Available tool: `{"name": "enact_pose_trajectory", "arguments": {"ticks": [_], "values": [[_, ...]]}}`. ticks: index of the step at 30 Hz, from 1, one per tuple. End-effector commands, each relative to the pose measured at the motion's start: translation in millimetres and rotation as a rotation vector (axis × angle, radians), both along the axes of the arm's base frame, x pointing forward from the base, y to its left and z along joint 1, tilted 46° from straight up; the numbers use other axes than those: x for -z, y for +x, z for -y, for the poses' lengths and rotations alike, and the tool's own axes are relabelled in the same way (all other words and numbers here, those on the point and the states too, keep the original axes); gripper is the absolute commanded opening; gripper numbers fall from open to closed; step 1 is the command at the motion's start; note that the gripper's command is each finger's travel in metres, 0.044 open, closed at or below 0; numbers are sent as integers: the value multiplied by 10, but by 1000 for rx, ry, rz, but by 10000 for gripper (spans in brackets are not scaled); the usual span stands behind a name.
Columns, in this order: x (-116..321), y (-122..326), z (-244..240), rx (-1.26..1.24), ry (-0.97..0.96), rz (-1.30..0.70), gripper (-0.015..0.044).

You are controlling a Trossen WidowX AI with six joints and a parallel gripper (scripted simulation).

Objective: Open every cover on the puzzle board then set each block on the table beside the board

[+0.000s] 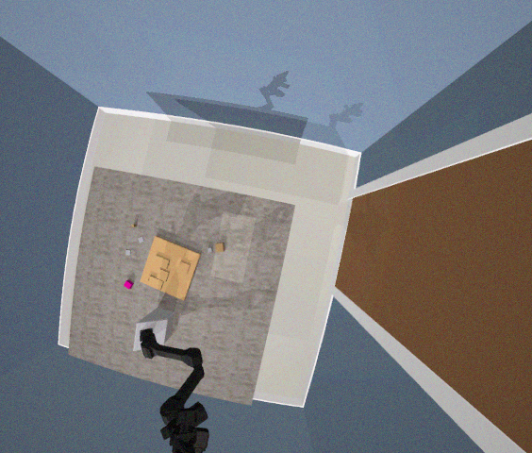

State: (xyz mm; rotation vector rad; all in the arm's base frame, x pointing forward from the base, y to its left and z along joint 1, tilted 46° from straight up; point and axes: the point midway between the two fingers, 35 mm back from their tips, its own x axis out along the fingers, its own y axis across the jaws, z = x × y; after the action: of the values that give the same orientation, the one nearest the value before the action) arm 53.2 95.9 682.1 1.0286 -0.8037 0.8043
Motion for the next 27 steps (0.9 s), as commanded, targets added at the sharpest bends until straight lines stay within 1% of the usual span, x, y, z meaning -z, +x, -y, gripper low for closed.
{"name": "enact_pose_trajectory", "arguments": {"ticks": [1, 5, 27], "values": [[26, 14, -43, 14, -15, 4, 0], [55, 26, -116, 33, -41, 10, 0], [349, 232, -897, 172, -293, 1, 0]]}}
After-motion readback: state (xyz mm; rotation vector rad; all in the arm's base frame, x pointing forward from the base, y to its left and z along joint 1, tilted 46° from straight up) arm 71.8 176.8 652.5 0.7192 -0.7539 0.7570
